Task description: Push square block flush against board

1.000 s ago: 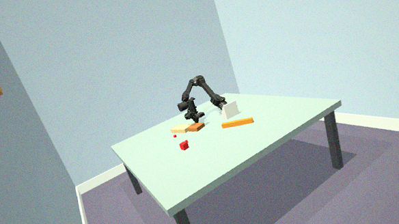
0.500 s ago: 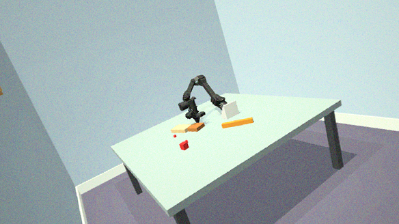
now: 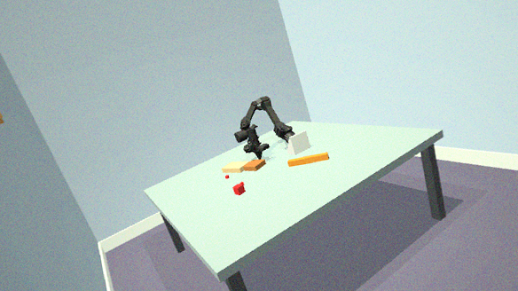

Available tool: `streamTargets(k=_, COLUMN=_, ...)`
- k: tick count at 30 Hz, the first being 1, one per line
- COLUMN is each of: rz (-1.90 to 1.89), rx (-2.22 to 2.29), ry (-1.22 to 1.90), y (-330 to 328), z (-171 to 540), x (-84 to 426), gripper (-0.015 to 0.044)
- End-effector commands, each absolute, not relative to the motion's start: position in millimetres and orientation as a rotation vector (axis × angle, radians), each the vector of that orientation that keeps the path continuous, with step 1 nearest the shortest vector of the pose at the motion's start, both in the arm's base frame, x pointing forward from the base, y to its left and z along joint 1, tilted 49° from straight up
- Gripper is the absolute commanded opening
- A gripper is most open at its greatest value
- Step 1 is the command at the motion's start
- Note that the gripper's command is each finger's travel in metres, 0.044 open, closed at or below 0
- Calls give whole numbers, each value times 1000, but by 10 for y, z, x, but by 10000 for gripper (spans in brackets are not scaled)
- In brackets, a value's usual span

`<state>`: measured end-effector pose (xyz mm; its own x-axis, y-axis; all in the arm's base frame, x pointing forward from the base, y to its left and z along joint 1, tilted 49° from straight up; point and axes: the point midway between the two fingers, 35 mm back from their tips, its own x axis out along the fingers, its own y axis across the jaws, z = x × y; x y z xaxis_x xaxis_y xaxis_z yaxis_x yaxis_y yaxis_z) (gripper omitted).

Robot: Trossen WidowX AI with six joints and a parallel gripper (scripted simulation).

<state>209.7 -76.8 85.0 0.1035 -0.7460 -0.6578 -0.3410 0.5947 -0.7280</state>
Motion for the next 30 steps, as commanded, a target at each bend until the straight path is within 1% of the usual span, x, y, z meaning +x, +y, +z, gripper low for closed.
streamTargets(k=1, rz=-377, rx=-969, ry=1500, y=-793, z=852, x=2022, gripper=0)
streamTargets(k=5, rz=-377, rx=-964, ry=1497, y=-728, z=893, x=2053, gripper=0)
streamTargets(k=9, rz=-373, rx=-966, ry=1501, y=-425, z=1156, x=2013, gripper=0)
streamTargets(k=11, rz=-374, rx=-968, ry=1501, y=-376, z=1207, x=1999, gripper=0)
streamTargets(k=16, rz=-370, rx=-972, ry=1503, y=-364, z=1195, x=2003, gripper=0)
streamTargets(k=22, rz=-273, rx=-1074, ry=1541, y=-101, z=906, x=2059, gripper=0)
streamTargets(k=26, rz=-271, rx=-1073, ry=1541, y=-166, z=842, x=2076, gripper=0)
streamTargets(k=30, rz=-278, rx=-1077, ry=1540, y=-500, z=568, x=2107, gripper=0)
